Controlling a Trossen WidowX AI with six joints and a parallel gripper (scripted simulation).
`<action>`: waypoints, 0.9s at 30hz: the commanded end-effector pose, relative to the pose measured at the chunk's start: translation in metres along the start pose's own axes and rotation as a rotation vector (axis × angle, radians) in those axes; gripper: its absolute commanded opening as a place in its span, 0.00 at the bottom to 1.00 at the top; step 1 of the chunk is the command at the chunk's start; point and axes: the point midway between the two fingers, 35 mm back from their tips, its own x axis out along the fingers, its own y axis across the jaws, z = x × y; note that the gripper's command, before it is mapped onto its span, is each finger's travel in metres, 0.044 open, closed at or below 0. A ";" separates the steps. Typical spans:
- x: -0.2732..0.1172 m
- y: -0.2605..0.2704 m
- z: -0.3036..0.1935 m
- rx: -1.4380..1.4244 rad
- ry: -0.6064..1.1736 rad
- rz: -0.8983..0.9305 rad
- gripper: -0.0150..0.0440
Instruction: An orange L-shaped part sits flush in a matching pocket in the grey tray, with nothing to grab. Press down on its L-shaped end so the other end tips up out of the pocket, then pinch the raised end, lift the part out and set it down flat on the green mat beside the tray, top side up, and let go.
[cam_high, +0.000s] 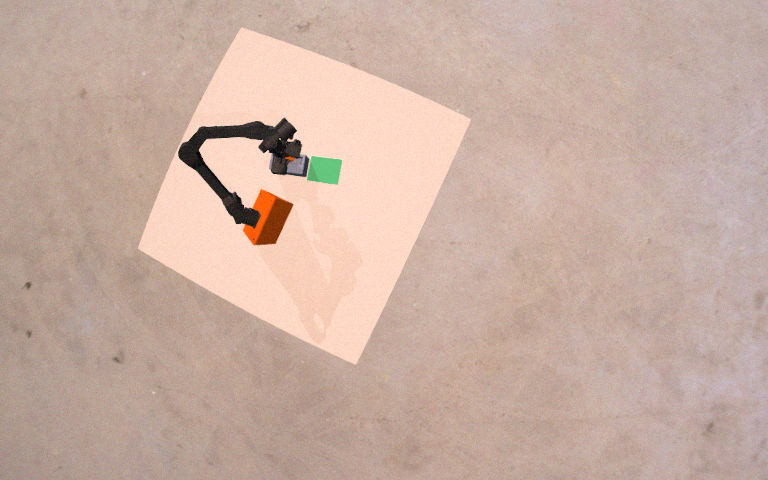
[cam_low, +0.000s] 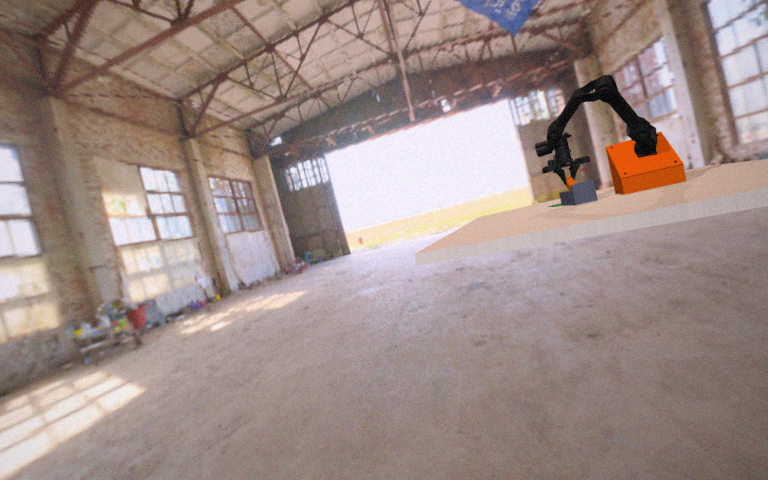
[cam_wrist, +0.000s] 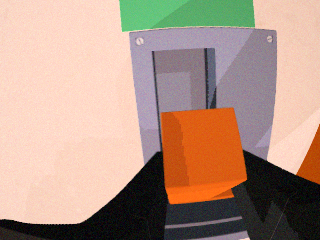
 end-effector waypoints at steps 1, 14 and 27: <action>-0.007 0.000 -0.002 0.001 0.007 0.002 0.25; -0.028 0.000 -0.001 0.001 0.006 0.001 0.25; -0.048 0.000 -0.001 0.002 0.006 0.001 0.25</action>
